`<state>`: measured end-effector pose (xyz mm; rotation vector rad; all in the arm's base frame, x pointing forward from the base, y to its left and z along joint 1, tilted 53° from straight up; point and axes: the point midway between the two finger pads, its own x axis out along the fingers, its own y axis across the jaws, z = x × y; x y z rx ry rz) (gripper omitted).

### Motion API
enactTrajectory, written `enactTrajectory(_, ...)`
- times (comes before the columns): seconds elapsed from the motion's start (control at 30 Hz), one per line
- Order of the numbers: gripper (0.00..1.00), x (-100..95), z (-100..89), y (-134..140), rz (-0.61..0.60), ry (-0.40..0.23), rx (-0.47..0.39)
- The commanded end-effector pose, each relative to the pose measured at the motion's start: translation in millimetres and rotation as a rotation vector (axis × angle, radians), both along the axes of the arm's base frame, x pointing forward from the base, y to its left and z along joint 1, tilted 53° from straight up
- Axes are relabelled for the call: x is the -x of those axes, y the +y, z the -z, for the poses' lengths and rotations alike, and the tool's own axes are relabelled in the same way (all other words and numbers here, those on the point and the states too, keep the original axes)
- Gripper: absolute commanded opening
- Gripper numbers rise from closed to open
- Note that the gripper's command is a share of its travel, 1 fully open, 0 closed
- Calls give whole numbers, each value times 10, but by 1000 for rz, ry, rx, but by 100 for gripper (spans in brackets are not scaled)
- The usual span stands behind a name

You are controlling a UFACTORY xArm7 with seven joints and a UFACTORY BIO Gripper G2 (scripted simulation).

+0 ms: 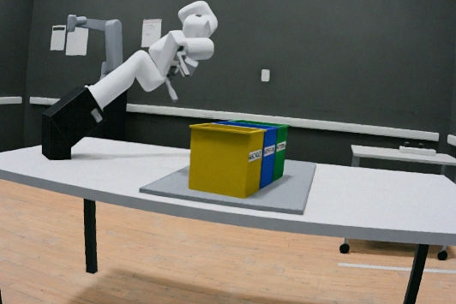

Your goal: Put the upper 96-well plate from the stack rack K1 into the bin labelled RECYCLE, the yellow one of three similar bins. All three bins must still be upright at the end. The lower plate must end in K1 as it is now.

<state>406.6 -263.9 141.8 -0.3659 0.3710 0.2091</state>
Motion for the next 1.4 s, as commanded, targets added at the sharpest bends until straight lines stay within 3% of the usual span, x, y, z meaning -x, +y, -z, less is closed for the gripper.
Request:
enactTrajectory(0.0, 37, -18, -105, 157, 32, -47, -109)
enactTrajectory(0.1, 37, -24, -123, 188, 34, -50, -116)
enactTrajectory(0.57, 37, -114, -420, 610, 80, -200, -370)
enactTrajectory(0.67, 37, -121, -447, 644, 81, -207, -381)
enactTrajectory(1.13, 37, -194, -816, 1022, 104, -379, -641)
enactTrajectory(1.37, 37, -209, -957, 1137, 110, -437, -724)
